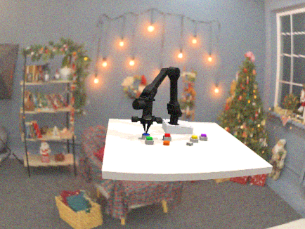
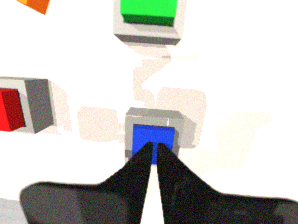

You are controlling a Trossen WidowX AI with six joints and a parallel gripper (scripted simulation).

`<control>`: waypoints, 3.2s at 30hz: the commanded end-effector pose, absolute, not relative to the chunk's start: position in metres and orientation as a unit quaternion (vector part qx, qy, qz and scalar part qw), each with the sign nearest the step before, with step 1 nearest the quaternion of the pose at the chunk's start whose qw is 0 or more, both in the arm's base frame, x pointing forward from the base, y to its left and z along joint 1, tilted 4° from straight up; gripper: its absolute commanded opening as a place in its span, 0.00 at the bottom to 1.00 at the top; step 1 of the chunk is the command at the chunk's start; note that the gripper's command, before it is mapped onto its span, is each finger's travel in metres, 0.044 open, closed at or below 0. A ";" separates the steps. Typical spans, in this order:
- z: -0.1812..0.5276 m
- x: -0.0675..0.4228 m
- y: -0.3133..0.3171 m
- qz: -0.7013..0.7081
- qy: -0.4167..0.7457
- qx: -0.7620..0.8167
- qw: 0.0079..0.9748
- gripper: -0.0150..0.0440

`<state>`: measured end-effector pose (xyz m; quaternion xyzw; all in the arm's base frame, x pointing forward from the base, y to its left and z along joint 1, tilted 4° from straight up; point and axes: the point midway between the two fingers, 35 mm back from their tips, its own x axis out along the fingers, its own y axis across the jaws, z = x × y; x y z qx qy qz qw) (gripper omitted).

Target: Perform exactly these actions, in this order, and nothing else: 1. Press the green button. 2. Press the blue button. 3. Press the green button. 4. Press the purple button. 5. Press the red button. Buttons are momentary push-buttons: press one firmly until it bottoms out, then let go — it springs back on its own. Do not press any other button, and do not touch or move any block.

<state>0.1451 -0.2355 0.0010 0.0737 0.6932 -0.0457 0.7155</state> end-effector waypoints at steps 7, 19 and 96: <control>-0.001 0.144 -0.234 -0.045 0.694 0.077 0.715 0.29; 0.042 0.144 -0.237 -0.045 0.694 0.077 0.715 0.29; 0.038 0.250 -0.243 -0.045 0.690 0.077 0.718 0.29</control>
